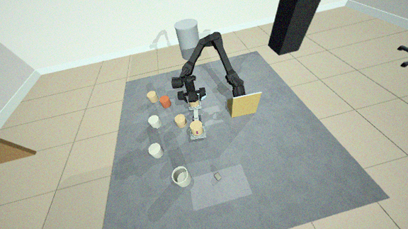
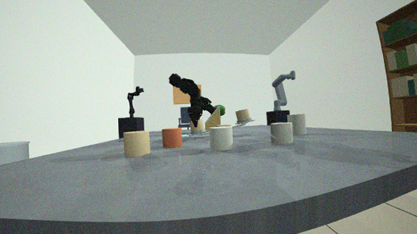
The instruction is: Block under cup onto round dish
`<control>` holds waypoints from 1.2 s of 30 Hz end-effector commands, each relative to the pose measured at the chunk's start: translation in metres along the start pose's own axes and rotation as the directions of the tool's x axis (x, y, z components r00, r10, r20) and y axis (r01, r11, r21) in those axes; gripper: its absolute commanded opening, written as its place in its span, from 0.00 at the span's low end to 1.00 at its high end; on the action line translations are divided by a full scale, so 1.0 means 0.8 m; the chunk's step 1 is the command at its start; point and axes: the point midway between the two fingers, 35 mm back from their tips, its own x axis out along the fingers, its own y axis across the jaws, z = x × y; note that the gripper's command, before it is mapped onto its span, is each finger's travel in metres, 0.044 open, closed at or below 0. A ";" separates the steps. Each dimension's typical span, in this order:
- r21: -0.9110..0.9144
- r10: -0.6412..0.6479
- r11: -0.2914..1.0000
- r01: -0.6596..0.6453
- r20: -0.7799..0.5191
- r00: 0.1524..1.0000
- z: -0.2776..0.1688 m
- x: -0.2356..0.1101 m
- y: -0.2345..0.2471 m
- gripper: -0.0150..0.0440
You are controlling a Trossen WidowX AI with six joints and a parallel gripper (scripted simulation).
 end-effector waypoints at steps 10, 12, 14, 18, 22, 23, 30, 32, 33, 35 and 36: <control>-0.007 0.005 1.000 -0.005 0.000 1.000 0.000 0.014 0.003 0.84; -0.007 0.005 1.000 -0.005 0.000 1.000 0.000 0.014 0.003 0.82; -0.007 0.005 1.000 -0.005 0.000 1.000 0.000 0.014 0.003 0.80; -0.007 0.005 1.000 -0.005 0.000 1.000 0.000 0.014 0.003 0.72; -0.007 0.005 1.000 -0.005 0.001 1.000 0.001 0.012 0.003 0.54; -0.007 0.005 1.000 -0.005 0.001 1.000 0.001 0.011 0.002 0.50; -0.007 0.005 1.000 -0.004 0.005 1.000 0.002 0.001 0.000 0.25; -0.007 0.004 1.000 -0.004 0.006 1.000 0.003 -0.002 -0.001 0.25; -0.007 0.004 1.000 -0.004 0.007 1.000 0.003 -0.004 -0.001 0.25; -0.007 0.004 1.000 -0.004 0.008 1.000 0.003 -0.007 -0.002 0.25; -0.007 0.004 1.000 -0.004 0.008 1.000 0.003 -0.008 -0.002 0.25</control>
